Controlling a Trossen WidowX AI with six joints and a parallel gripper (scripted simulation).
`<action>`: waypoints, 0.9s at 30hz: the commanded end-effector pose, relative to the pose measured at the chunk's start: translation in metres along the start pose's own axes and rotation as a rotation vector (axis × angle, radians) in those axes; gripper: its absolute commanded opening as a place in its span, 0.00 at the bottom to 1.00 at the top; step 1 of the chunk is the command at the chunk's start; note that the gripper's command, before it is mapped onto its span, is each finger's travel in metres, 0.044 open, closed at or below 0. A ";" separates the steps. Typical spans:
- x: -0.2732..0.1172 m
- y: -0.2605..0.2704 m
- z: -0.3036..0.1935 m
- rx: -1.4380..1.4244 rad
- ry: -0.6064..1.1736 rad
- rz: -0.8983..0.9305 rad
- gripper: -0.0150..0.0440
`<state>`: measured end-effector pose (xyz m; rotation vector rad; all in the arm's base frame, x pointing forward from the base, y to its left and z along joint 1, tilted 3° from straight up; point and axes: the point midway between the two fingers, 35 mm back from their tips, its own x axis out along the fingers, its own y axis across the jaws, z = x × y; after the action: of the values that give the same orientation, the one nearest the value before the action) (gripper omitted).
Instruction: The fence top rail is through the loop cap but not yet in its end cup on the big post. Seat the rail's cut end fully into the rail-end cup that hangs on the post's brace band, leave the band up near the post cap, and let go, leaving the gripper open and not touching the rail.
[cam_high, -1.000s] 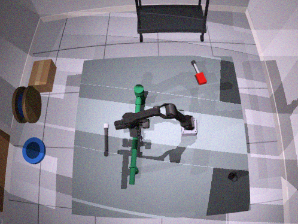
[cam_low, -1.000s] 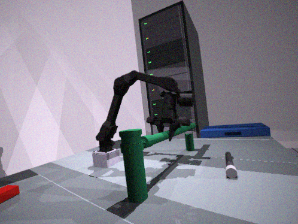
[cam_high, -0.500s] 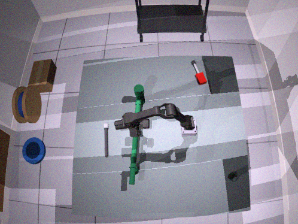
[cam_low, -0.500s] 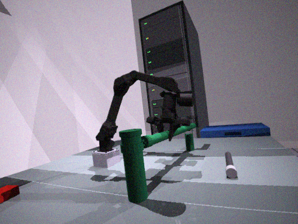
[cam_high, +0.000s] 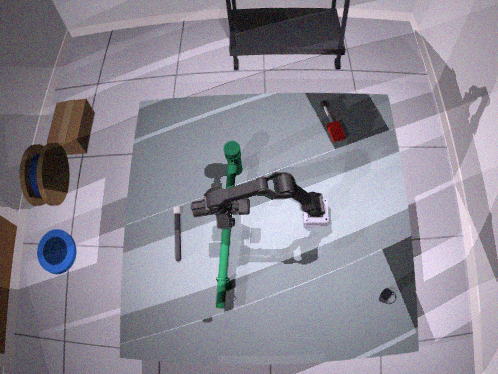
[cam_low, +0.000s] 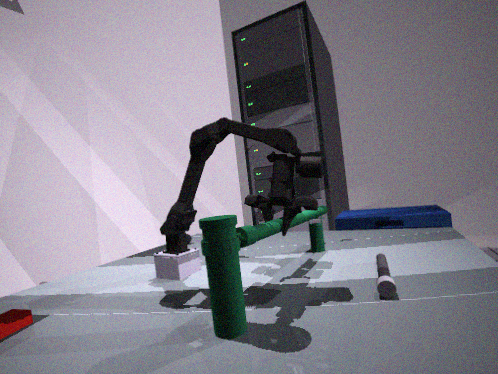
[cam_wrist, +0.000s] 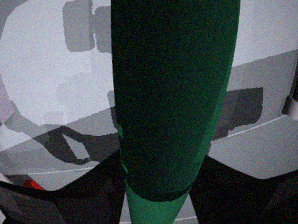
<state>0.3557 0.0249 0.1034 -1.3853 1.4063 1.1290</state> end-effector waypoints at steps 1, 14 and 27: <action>0.000 0.000 -0.001 -0.001 0.002 0.000 0.25; -0.001 -0.001 -0.003 -0.003 0.004 -0.001 0.25; -0.001 -0.001 -0.005 -0.004 0.008 -0.001 0.25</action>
<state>0.3560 0.0245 0.1034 -1.3850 1.4051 1.1301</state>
